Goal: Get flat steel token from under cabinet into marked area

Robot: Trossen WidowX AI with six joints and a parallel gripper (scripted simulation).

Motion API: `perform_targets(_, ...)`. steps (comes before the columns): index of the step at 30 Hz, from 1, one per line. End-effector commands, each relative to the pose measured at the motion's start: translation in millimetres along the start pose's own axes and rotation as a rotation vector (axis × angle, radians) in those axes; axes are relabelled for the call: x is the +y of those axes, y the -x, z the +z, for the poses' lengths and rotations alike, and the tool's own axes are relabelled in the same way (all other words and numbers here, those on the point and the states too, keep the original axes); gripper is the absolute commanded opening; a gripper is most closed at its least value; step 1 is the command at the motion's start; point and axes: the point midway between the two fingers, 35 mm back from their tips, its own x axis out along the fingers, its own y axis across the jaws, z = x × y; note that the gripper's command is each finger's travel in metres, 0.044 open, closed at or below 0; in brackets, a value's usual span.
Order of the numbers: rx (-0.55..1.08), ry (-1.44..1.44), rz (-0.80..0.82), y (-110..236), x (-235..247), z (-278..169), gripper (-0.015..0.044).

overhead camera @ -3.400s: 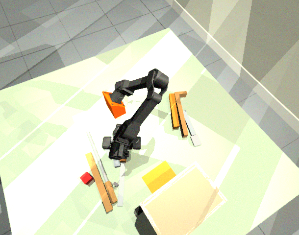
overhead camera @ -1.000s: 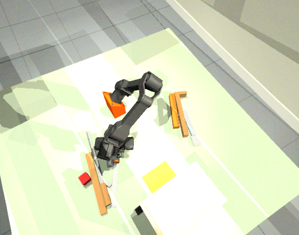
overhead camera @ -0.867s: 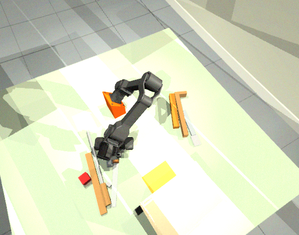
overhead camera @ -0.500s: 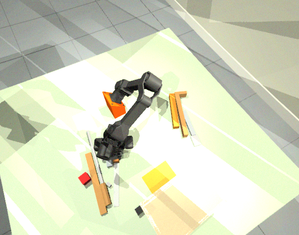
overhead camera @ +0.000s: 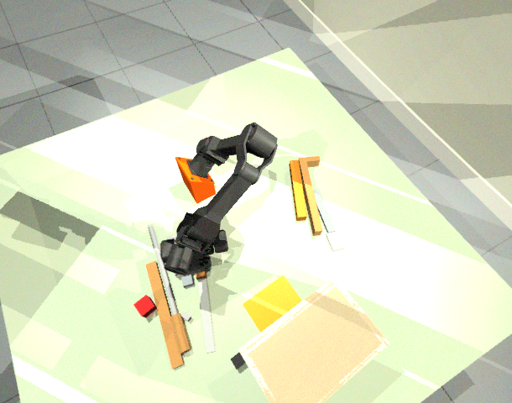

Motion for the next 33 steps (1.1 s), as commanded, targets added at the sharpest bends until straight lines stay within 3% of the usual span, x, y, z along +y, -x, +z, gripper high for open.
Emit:
perform_targets(1, -0.002, 0.039, -0.002, 0.5, -0.4, 1.2, 0.0000)
perform_targets(33, -0.002, 0.290, -0.002, 0.4, -0.6, 1.2, 0.0000)
